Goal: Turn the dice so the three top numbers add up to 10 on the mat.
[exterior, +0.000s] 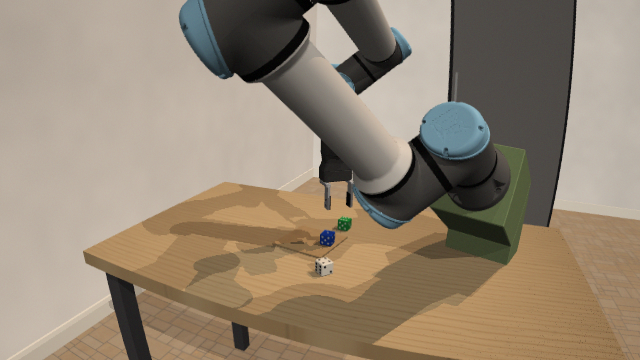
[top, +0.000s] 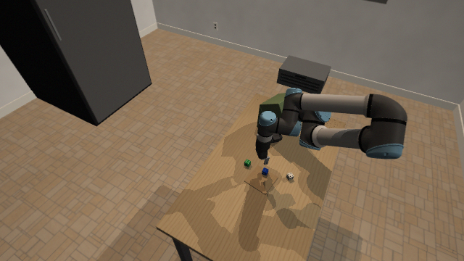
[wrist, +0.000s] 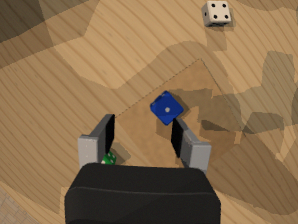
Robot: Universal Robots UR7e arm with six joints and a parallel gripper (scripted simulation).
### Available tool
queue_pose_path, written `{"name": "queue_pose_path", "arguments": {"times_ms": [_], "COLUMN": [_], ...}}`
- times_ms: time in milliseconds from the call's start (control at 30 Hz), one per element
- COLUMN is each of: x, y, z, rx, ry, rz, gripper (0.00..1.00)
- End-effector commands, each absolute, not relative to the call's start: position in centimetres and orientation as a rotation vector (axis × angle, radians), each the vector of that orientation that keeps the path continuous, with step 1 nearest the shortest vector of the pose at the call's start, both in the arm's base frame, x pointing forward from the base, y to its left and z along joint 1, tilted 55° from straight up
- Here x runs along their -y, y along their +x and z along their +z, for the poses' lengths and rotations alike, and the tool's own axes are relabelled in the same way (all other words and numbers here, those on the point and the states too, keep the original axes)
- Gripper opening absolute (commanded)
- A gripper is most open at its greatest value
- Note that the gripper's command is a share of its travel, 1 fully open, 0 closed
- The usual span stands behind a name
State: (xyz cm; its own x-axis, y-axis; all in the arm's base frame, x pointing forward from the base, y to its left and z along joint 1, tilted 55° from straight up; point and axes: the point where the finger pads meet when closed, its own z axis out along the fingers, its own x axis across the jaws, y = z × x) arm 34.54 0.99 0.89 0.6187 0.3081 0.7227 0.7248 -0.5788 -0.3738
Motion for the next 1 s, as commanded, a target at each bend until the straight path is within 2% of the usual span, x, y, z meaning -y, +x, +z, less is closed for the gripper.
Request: {"name": "queue_pose_path", "arguments": {"times_ms": [0,967], "x": [-0.7,1.2], "y": [34.4,34.3], "z": [0.4,-2.4], "rx": [0.963,1.817], "ry": [-2.124,-1.742], "rz": [-0.878,-1.216], "gripper": [1.00,1.00]}}
